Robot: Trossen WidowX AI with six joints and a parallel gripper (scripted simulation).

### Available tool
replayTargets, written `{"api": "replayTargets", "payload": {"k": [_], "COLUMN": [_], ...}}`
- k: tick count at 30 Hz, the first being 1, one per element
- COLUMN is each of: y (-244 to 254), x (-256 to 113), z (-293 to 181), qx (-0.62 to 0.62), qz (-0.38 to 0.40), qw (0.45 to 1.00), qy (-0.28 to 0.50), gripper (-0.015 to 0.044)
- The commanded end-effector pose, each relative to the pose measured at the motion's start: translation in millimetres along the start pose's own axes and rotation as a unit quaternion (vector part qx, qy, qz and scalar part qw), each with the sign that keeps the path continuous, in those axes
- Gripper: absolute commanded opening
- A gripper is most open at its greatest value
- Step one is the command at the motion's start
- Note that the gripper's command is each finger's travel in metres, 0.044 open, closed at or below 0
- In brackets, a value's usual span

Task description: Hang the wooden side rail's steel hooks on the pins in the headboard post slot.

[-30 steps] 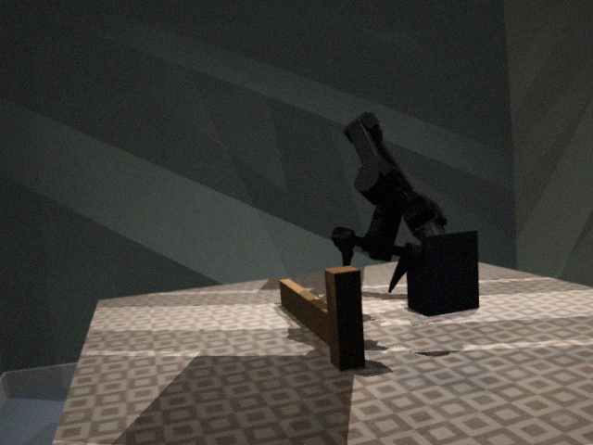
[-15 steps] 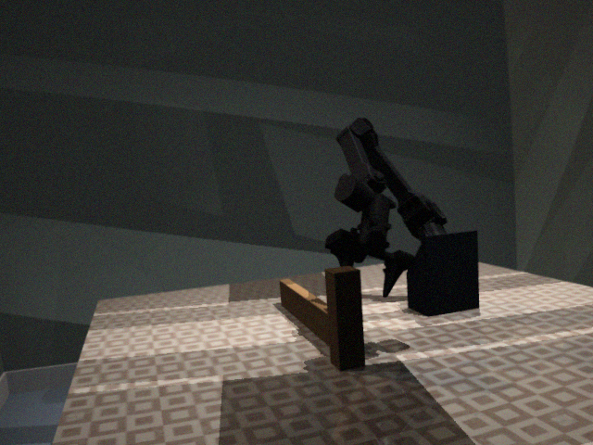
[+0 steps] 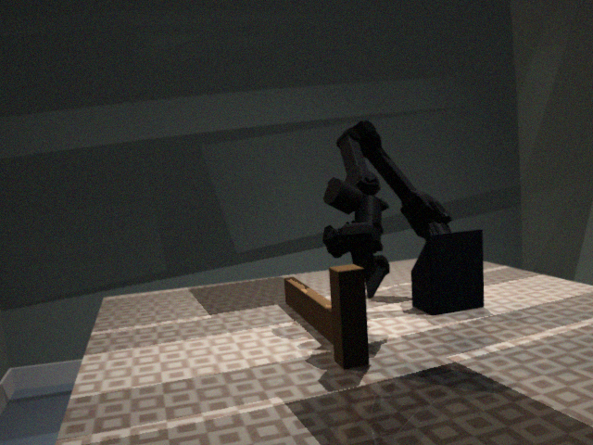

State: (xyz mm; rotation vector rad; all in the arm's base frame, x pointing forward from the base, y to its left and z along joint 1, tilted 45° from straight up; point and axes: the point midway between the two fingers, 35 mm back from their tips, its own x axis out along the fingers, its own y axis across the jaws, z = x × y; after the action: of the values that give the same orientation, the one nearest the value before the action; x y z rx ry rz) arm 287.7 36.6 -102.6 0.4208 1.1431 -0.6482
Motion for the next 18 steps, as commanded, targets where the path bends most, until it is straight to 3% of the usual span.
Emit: {"api": "replayTargets", "payload": {"k": [1,9,18], "y": [2.1,3.5,4.6], "x": [-1.6,-4.1,-8.3], "z": [4.5,14.9,27.7], "qx": [-0.106,-0.308,-0.52], "qz": [0.019,0.056,0.099], "qw": [0.994,0.949,0.849], "qy": [0.012,0.017,-0.001], "gripper": [0.044,0.044,0.044]}}
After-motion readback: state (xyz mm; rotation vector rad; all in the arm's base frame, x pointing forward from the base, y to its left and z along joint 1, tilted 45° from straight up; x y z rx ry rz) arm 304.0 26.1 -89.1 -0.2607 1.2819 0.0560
